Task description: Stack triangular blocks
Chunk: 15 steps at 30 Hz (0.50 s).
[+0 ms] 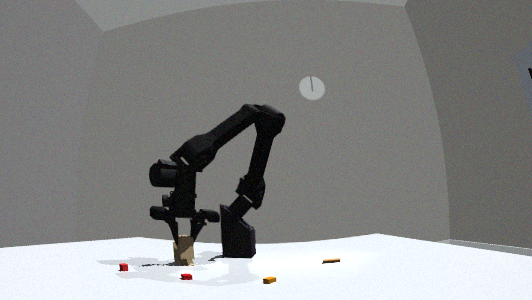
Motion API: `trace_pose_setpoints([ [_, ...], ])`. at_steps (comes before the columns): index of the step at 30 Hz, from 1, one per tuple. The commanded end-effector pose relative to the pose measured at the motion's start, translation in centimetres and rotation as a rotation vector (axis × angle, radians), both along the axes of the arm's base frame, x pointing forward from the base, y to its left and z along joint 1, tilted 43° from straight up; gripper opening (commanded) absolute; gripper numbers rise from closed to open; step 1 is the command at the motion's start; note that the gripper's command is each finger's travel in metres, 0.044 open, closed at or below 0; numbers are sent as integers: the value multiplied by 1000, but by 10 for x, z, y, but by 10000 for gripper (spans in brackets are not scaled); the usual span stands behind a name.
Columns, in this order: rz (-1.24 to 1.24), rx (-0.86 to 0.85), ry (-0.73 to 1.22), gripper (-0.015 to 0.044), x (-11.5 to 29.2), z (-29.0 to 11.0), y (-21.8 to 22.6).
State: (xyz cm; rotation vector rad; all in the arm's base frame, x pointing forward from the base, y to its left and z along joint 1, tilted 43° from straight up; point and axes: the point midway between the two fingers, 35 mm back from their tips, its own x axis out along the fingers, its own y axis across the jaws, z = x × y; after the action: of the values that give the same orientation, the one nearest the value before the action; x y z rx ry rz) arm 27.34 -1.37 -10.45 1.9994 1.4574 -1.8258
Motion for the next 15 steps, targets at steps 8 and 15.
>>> trace_pose_setpoints([
  [8,-5,4,0,0,-2,-6,4],
  [15,-6,4,0,0,-3,-10,6],
])
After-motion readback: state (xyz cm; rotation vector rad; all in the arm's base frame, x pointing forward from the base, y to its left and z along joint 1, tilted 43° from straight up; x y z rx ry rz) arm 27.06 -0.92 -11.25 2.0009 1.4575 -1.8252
